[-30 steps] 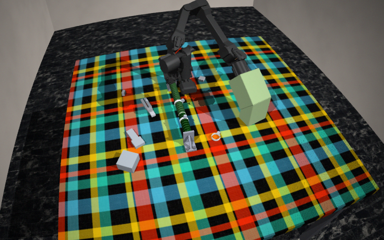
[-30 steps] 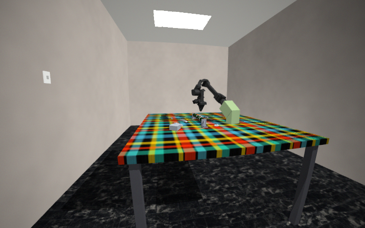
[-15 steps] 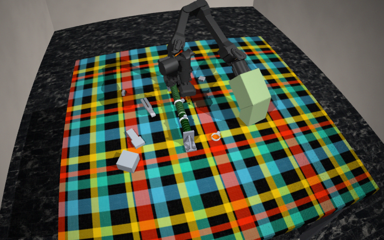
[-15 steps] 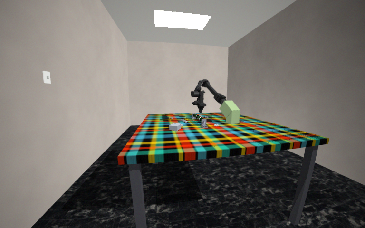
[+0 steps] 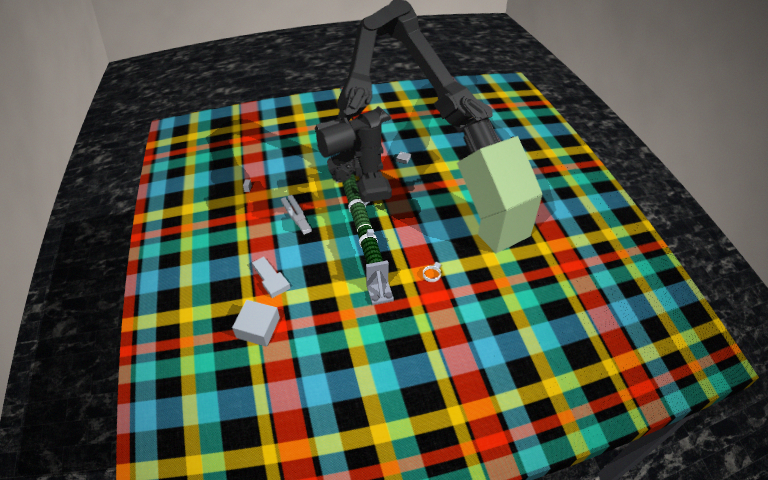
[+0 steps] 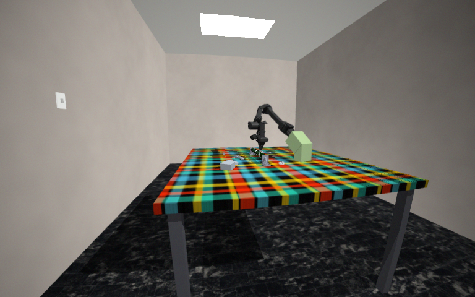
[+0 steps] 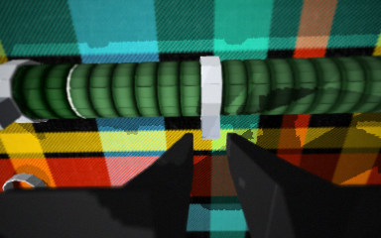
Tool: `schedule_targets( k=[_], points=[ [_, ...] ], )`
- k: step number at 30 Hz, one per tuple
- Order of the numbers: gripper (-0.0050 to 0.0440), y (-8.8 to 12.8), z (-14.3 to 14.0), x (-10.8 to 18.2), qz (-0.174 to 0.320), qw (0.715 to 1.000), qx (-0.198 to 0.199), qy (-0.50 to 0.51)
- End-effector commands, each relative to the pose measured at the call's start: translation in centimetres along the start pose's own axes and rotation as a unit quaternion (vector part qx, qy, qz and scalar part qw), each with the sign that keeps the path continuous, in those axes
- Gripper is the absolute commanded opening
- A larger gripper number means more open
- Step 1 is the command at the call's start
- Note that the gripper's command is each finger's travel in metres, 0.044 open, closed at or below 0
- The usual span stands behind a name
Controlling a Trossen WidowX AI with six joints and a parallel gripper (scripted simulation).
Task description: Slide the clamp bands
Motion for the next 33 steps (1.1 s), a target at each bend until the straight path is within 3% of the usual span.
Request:
schedule_targets(
  k=[1, 8, 22, 33],
  points=[
    [0.0090, -0.95, 0.05, 0.28, 0.004, 1.000, 0.003, 0.006],
    [0.0090, -1.18, 0.03, 0.30, 0.004, 1.000, 0.004, 0.006],
    [0.0000, -0.89, -0.03, 0.11, 0.001, 1.000, 0.001, 0.001],
    [0.0000, -0.92, 0.81, 0.06, 0.001, 1.000, 0.001, 0.001]
  ],
)
Point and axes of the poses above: the point midway between the two fingers, 35 mm back from their tips, its own y axis back along the fingers, its own z axis across the jaws, x = y × z, the point moved 9 cm from there along y, back along the fingers, and after that the axes turned 5 degrees about y, right-handed, at the moved point
